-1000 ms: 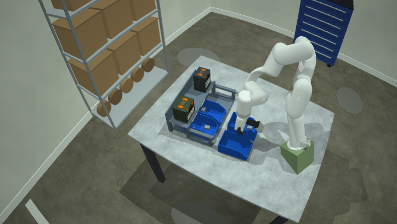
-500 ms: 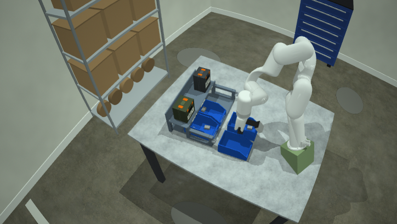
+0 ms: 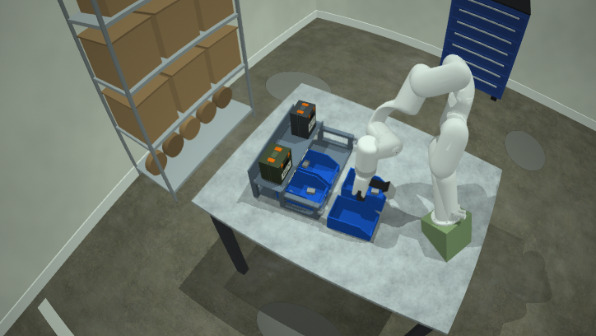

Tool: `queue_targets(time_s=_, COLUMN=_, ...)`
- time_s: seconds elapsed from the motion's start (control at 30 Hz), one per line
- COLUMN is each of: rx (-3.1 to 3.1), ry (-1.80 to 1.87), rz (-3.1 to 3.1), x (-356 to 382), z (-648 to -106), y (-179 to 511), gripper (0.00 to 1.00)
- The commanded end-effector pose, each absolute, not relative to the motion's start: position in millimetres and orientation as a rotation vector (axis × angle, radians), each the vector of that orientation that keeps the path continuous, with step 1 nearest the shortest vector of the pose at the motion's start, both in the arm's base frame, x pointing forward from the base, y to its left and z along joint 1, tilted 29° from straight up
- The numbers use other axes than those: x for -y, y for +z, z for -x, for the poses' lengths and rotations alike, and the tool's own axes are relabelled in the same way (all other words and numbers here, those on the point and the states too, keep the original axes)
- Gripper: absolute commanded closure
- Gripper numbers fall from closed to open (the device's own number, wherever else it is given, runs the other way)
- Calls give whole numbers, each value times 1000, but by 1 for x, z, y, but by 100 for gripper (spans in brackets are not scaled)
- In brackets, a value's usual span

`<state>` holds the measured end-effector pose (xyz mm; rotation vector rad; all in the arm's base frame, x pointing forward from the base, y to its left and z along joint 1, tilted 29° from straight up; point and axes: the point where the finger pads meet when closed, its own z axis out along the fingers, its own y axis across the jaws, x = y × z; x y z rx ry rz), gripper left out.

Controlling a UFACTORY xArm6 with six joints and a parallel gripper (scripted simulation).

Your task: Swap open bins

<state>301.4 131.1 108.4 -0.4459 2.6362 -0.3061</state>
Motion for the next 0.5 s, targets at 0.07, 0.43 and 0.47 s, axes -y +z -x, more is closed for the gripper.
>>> queue_targets(time_s=0.07, rx=-2634, ry=-304, rz=446, x=-132, z=-302, y=109, gripper=100)
queue_targets(time_s=0.43, rx=-2634, ry=-304, rz=445, x=-134, z=-294, y=124, gripper=100)
queue_targets(time_s=0.47, rx=-2634, ry=-304, rz=446, x=-134, z=-293, y=127, gripper=100)
